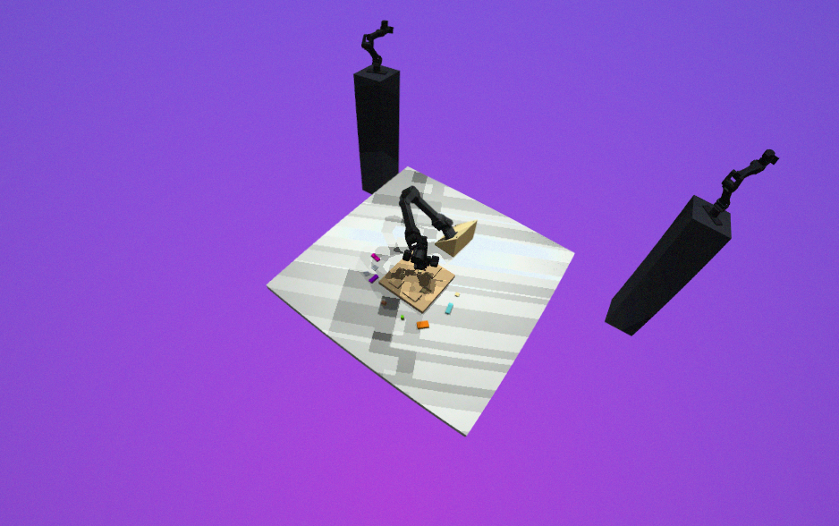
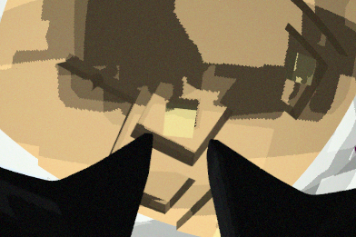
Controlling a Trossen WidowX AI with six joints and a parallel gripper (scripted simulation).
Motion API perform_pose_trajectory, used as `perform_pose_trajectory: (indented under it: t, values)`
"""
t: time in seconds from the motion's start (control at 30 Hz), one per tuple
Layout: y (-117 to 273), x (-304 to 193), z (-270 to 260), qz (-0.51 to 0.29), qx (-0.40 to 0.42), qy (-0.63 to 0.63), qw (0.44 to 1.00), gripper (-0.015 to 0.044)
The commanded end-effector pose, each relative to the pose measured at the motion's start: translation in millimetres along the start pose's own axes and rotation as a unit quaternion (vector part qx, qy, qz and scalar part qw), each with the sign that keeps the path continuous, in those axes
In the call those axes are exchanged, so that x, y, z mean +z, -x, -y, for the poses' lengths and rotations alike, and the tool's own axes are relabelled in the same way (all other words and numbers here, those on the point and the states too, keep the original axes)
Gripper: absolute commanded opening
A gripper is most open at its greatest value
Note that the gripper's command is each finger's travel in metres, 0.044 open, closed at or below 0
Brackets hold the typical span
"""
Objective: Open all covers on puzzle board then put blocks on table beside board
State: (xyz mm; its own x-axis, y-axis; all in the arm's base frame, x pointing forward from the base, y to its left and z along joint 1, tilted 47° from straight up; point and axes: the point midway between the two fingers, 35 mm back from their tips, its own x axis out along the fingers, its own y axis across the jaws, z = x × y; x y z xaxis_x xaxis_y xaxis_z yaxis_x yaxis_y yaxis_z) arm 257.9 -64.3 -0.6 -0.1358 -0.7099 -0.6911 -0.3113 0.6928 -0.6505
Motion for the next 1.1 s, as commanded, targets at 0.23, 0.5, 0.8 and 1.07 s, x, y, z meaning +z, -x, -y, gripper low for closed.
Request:
perform_pose_trajectory:
  t: [0.23, 0.5, 0.8, 1.07]
  values:
    - [-1, 0, 0, 0.000, -0.002, 0.002, 1.000, 0.0144]
    - [-2, 0, 0, 0.000, -0.002, 0.002, 1.000, 0.0144]
    - [-11, 0, 0, 0.001, -0.002, 0.002, 1.000, 0.0144]
    - [-19, 0, 1, 0.000, -0.002, 0.002, 1.000, 0.0144]
